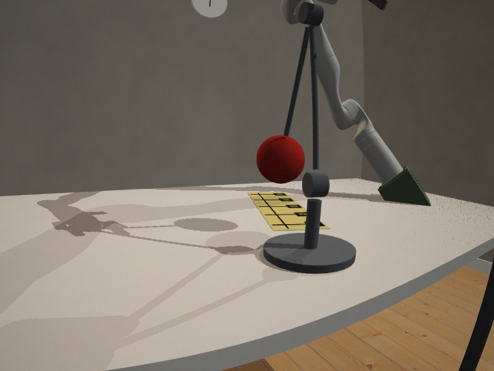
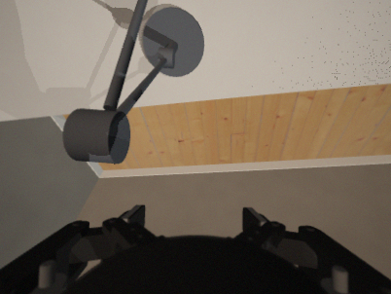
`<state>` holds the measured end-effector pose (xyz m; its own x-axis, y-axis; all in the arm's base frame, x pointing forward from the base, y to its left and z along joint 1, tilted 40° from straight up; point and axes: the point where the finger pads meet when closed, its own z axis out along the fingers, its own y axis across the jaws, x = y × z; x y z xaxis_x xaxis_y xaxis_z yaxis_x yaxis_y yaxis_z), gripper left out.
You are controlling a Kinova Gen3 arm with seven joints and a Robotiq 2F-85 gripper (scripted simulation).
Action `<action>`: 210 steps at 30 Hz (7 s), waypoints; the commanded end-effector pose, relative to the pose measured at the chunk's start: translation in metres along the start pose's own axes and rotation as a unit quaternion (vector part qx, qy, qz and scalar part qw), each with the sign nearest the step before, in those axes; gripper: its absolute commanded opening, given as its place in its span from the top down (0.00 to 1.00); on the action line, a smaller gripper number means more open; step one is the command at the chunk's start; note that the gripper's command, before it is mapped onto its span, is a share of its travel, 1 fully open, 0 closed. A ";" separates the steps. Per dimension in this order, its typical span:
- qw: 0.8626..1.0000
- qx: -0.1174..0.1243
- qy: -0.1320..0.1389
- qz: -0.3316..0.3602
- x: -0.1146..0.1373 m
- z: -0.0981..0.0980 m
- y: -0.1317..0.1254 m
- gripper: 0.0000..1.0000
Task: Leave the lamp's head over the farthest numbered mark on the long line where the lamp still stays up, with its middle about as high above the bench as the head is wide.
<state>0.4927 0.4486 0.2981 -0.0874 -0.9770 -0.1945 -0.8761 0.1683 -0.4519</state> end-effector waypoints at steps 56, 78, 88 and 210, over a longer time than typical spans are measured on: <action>0.999 0.003 -0.029 0.024 0.253 -0.074 -0.064 0.00; 0.999 0.003 -0.029 0.024 0.254 -0.083 -0.064 0.00; 0.999 0.003 -0.029 0.024 0.254 -0.094 -0.064 0.00; 0.999 0.004 -0.030 0.024 0.246 0.045 -0.065 1.00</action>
<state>0.5495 0.2024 0.2403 -0.1020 -0.9584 -0.2666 -0.8683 0.2165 -0.4463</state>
